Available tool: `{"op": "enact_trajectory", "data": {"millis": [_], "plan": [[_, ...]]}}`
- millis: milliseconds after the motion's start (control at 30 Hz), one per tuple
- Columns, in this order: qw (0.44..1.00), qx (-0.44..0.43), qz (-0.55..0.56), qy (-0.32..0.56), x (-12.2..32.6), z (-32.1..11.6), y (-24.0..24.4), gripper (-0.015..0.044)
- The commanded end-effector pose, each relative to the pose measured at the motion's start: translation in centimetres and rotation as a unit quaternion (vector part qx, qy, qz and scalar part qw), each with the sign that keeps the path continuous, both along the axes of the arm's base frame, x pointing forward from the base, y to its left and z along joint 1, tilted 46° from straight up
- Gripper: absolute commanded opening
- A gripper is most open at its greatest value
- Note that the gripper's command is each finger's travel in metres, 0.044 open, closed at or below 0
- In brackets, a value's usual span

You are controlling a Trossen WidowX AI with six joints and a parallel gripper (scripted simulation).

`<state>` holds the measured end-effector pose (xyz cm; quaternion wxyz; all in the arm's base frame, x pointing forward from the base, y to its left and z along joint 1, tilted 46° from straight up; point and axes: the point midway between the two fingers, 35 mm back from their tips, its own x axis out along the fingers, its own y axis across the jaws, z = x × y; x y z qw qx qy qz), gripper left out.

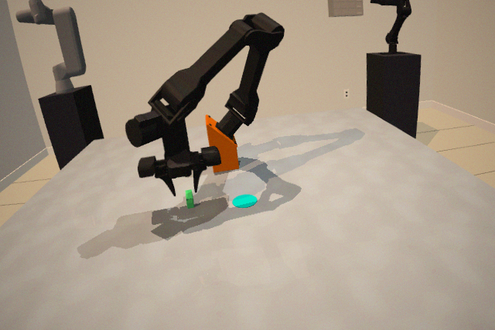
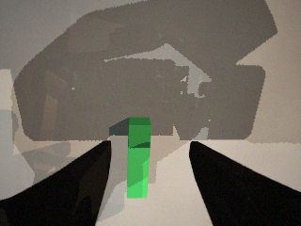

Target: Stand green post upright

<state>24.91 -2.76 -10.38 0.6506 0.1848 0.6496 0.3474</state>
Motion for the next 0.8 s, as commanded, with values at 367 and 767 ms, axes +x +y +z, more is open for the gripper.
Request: {"op": "enact_trajectory", "data": {"millis": [367,767], "plan": [[1.0,0.009,-0.002,0.009,-1.2,-1.9,2.5,0.0023],[1.0,0.006,-0.002,0.009,-0.5,-0.4,0.7,0.0023]]}}
